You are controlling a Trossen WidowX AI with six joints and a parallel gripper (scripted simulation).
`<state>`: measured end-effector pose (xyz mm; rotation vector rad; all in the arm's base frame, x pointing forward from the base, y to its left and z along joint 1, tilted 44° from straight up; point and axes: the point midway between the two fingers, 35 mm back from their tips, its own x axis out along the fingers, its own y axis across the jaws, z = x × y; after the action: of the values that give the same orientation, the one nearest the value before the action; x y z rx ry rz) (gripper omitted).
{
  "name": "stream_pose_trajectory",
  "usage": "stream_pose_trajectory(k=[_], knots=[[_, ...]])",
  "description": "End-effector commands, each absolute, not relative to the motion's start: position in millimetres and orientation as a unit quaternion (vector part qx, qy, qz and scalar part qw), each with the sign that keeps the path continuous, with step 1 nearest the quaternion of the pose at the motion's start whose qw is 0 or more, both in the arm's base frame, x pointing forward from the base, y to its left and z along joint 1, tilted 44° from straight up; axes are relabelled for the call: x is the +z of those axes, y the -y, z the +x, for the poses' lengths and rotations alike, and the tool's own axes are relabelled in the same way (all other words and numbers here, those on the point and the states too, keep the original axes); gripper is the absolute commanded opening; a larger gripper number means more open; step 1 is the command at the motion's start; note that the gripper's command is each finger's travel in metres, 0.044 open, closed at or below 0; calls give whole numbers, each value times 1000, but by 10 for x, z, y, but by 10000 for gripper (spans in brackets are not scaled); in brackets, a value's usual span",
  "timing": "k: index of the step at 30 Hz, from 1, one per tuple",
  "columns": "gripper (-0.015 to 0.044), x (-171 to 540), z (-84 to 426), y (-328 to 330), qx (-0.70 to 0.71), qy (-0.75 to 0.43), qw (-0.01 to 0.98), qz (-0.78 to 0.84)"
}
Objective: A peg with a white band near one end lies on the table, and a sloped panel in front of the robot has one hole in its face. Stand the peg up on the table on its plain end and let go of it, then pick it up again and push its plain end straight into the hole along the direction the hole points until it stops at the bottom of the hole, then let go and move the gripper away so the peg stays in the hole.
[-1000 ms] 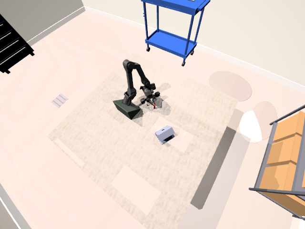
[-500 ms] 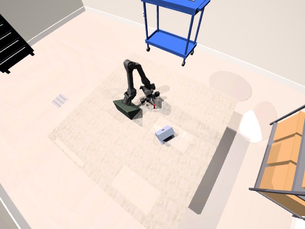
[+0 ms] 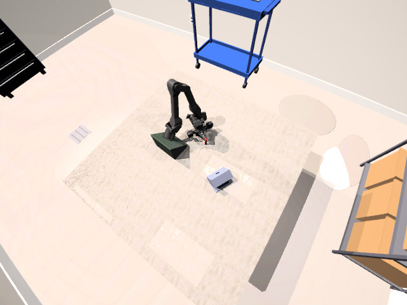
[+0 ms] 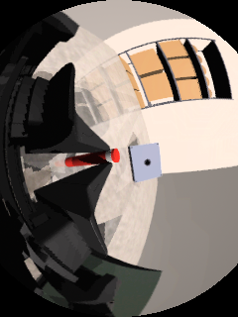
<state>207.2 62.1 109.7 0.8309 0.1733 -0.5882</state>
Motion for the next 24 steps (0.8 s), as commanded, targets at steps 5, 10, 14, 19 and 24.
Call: stream_pose_trajectory(k=[5,10,14,19,24], knots=[[49,1083,2060,-647,-282,-81,870,397],[49,1082,2054,-653,-283,-77,870,396],[49,1082,2049,-657,-284,-74,870,395],[49,1081,2043,-663,-285,-71,871,394],[109,1095,2046,-644,-286,-68,871,394]])
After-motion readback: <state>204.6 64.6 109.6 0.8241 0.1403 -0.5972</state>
